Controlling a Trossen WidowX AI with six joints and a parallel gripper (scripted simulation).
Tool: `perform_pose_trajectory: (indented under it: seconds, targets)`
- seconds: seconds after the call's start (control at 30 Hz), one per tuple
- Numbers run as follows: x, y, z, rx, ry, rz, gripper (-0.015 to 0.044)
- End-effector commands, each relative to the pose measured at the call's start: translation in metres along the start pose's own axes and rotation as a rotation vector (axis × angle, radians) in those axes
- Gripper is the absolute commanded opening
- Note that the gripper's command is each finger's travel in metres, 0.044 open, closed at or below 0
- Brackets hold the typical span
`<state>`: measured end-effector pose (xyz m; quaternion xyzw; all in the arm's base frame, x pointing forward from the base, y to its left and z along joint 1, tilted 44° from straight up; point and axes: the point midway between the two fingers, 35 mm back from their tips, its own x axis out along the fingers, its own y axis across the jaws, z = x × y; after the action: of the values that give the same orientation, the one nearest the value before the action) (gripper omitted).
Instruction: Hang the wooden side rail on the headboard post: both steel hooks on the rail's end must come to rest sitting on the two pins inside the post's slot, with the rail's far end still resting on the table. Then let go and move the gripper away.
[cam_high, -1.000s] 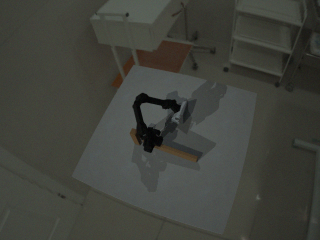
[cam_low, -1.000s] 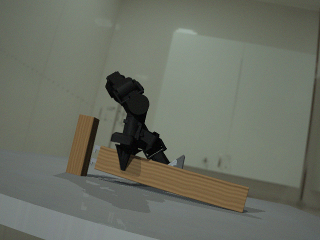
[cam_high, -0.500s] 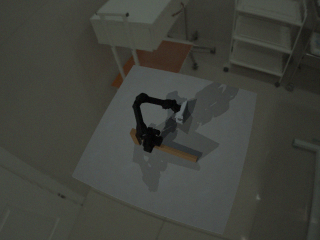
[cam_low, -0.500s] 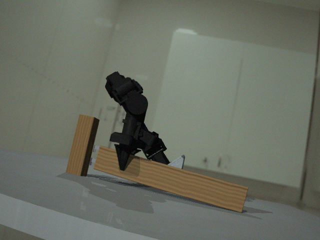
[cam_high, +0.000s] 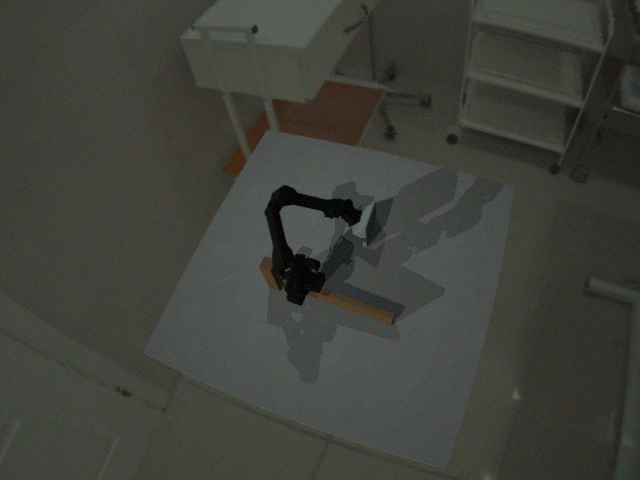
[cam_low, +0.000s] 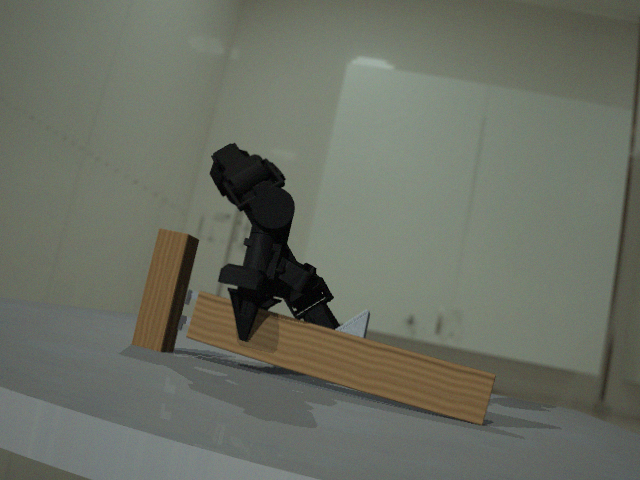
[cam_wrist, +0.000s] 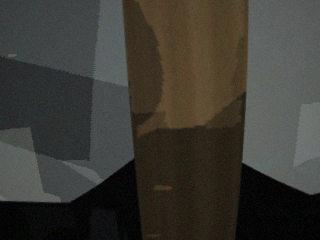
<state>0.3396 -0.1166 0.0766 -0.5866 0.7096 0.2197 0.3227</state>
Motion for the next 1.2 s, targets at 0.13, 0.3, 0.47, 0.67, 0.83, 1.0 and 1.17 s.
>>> perform_pose_trajectory:
  seconds: [0.13, 0.3, 0.47, 0.67, 0.83, 1.0, 1.17]
  targets:
    - [-0.003, -0.0022, -0.0008, -0.001, -0.002, -0.009, 0.0]
    - [-0.0031, -0.0025, -0.0013, -0.001, -0.002, -0.009, 0.0]
    - [-0.0032, -0.0022, -0.0019, -0.001, -0.002, -0.009, 0.0]
    - [-0.0033, -0.002, -0.0025, -0.001, -0.002, -0.009, 0.0]
    - [-0.0034, -0.0023, -0.0031, -0.001, -0.002, -0.009, 0.0]
    - [-0.0034, -0.0027, -0.0036, -0.001, -0.002, -0.009, 0.0]
    - [-0.0034, -0.0026, -0.0041, -0.001, -0.002, -0.009, 0.0]
